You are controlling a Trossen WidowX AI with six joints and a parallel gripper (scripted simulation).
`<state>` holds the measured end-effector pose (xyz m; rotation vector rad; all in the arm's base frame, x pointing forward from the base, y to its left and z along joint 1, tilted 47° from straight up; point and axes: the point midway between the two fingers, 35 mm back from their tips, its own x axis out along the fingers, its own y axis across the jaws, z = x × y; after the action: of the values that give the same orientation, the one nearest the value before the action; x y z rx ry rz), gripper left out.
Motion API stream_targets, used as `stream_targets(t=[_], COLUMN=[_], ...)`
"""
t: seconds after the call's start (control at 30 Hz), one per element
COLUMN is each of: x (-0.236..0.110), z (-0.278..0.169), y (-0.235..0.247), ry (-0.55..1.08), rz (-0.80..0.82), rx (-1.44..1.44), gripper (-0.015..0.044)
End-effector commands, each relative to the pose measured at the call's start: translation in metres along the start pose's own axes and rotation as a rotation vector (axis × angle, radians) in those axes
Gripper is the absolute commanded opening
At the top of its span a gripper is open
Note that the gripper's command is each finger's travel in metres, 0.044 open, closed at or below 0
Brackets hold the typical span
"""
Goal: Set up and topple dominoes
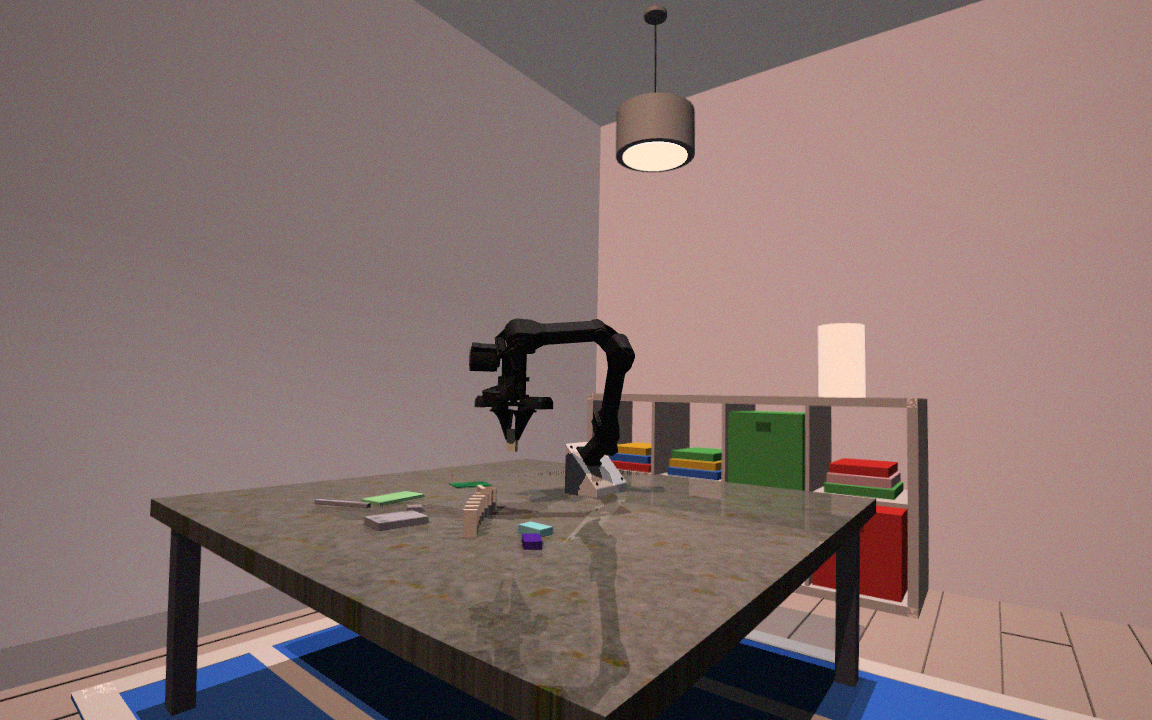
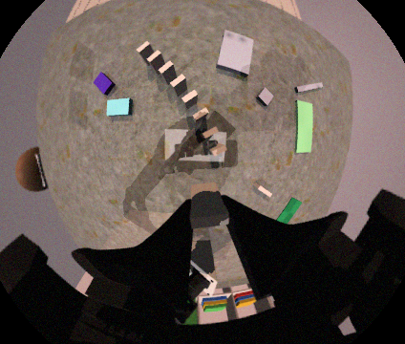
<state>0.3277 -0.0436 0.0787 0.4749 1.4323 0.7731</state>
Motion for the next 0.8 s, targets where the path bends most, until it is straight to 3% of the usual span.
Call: stream_targets(t=[0.0, 0.4, 0.77], x=[0.000, 0.001, 0.056], z=[-0.007, -0.006, 0.000], y=[-0.051, -0.051, -0.055], ry=[0.001, 0.001, 0.000], rz=[-0.004, -0.004, -0.009], rx=[-0.394, -0.394, -0.394], gripper=[0.0107, 0.0107, 0.0107])
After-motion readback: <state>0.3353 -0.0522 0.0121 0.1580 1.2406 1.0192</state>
